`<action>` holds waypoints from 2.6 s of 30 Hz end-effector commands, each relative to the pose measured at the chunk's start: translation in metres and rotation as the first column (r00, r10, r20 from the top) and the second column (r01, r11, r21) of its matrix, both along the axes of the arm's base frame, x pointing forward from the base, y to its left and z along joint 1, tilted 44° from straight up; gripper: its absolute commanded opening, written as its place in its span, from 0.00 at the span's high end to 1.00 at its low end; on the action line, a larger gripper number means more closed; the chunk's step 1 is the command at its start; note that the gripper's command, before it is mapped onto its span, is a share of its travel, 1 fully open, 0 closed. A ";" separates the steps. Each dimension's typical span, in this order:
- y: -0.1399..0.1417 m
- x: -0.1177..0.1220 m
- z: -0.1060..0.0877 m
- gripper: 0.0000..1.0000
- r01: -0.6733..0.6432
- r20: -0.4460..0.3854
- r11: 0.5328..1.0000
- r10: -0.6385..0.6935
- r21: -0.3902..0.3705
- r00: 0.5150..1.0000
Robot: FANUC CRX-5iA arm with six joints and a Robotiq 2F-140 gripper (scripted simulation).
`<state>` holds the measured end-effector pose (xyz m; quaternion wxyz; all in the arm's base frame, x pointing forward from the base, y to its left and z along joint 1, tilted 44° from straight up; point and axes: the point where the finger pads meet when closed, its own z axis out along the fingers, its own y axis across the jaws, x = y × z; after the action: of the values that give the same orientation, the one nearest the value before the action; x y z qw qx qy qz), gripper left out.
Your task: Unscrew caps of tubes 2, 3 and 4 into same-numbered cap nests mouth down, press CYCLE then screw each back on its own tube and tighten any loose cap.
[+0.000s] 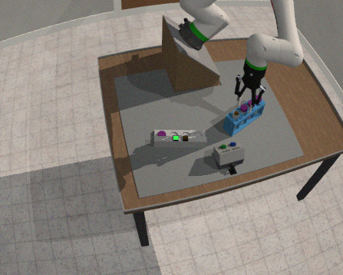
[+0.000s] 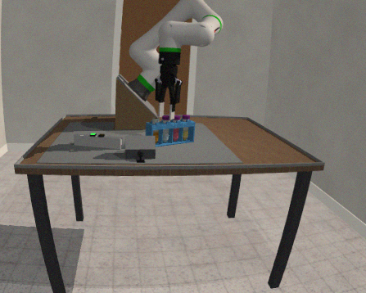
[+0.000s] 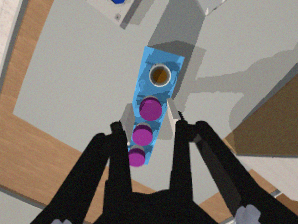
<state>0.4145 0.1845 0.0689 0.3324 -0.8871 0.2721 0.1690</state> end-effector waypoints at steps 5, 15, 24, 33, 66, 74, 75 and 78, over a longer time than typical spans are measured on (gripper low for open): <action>0.001 0.000 -0.001 0.65 0.000 0.000 1.000 0.000 0.000 1.000; 0.003 0.000 -0.003 1.00 0.000 0.000 1.000 0.000 0.000 1.000; 0.003 0.000 -0.003 1.00 0.000 0.000 1.000 0.000 0.000 1.000; 0.003 0.000 -0.003 1.00 0.188 -0.176 0.981 -0.193 -0.049 0.965; 0.003 0.000 -0.004 0.65 0.487 -0.457 0.843 -0.534 -0.228 0.711; 0.003 0.000 -0.003 0.65 0.408 -0.383 0.899 -0.438 -0.163 0.813; 0.003 0.000 -0.003 0.65 0.386 -0.362 0.911 -0.413 -0.148 0.836; 0.003 0.000 -0.003 0.65 0.316 -0.297 0.943 -0.333 -0.106 0.895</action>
<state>0.4141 0.1873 0.0659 0.2673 -0.7707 0.5182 0.2571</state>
